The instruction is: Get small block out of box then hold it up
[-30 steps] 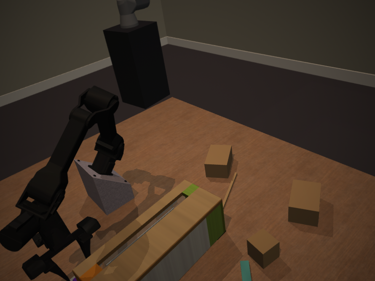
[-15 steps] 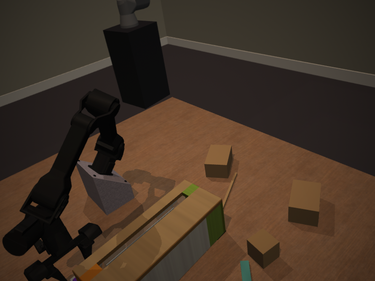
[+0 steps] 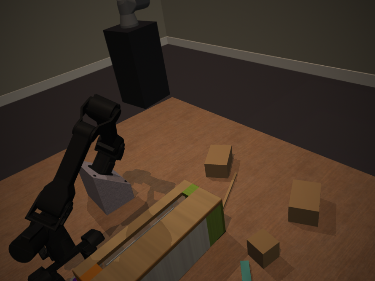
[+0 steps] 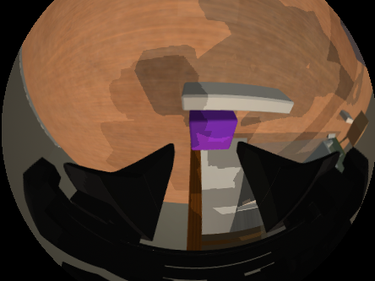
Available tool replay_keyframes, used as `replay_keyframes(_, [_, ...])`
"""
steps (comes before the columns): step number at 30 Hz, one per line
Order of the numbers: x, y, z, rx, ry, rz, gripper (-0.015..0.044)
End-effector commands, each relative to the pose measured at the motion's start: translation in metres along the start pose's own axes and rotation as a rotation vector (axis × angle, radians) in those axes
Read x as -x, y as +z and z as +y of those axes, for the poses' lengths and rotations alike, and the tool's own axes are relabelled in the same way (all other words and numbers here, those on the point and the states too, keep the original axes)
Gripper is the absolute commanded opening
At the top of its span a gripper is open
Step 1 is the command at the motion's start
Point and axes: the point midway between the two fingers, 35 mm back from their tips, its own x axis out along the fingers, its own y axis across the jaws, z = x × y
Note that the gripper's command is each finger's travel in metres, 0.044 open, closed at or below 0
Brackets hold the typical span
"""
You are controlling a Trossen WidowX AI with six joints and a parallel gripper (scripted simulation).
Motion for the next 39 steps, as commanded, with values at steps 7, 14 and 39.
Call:
replay_keyframes(7, [-0.016,0.01,-0.004,-0.018,-0.009,-0.001,0.0285])
replay_keyframes(14, [-0.017,0.01,-0.004,-0.019,-0.009,-0.001,0.0154])
replay_keyframes(39, [0.043,-0.017,-0.002,-0.02,0.002,-0.002,0.0])
